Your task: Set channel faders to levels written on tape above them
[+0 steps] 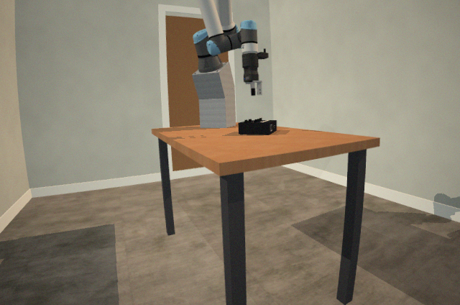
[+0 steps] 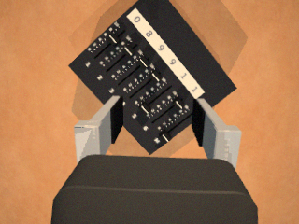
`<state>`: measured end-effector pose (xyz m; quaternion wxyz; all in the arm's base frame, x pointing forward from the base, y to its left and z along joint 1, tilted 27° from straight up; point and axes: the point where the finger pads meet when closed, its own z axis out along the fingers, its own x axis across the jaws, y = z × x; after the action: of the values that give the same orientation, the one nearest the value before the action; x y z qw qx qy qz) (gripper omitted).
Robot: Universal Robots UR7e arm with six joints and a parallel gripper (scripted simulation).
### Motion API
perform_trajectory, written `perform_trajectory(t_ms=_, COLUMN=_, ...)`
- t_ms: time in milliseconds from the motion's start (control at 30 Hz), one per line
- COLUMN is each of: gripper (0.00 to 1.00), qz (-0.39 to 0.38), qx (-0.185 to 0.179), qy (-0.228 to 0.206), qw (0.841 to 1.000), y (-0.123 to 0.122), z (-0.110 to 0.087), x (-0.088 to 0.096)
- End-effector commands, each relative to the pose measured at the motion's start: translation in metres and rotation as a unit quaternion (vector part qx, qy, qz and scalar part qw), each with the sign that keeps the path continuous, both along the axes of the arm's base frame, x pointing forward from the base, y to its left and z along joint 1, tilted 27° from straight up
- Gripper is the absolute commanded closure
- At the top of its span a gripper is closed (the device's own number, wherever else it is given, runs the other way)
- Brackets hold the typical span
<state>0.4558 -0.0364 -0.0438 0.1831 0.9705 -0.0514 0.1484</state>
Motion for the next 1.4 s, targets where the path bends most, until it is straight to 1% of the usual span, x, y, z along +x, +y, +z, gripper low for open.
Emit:
perform_trajectory(t_ms=0, gripper=0.0, qz=-0.007, qx=0.001, qy=0.005, qw=1.0, y=0.009, z=-0.007, x=-0.004)
perform_trajectory(t_ms=567, gripper=0.0, qz=-0.009, qx=0.001, qy=0.004, qw=1.0, y=0.009, z=-0.007, x=-0.004)
perform_trajectory(t_ms=733, gripper=0.0, qz=-0.04, qx=0.007, qy=-0.007, qw=0.999, y=0.007, z=-0.012, x=-0.004)
perform_trajectory(t_ms=800, gripper=0.0, qz=-0.04, qx=0.007, qy=-0.007, qw=0.999, y=0.007, z=-0.012, x=-0.004)
perform_trajectory(t_ms=900, gripper=0.0, qz=-0.08, qx=0.015, qy=-0.022, qw=0.996, y=0.003, z=-0.019, x=-0.003)
perform_trajectory(t_ms=1000, gripper=0.0, qz=-0.133, qx=0.024, qy=-0.042, qw=0.99, y=-0.002, z=-0.028, x=-0.002)
perform_trajectory(t_ms=1067, gripper=0.0, qz=-0.173, qx=0.031, qy=-0.057, qw=0.983, y=-0.005, z=-0.035, x=-0.002)
perform_trajectory(t_ms=1167, gripper=0.0, qz=-0.235, qx=0.042, qy=-0.082, qw=0.968, y=-0.012, z=-0.045, x=-0.003)
perform_trajectory(t_ms=1300, gripper=0.0, qz=-0.308, qx=0.054, qy=-0.113, qw=0.943, y=-0.019, z=-0.057, x=-0.005)
perform_trajectory(t_ms=1367, gripper=0.0, qz=-0.308, qx=0.054, qy=-0.113, qw=0.943, y=-0.019, z=-0.057, x=-0.005)
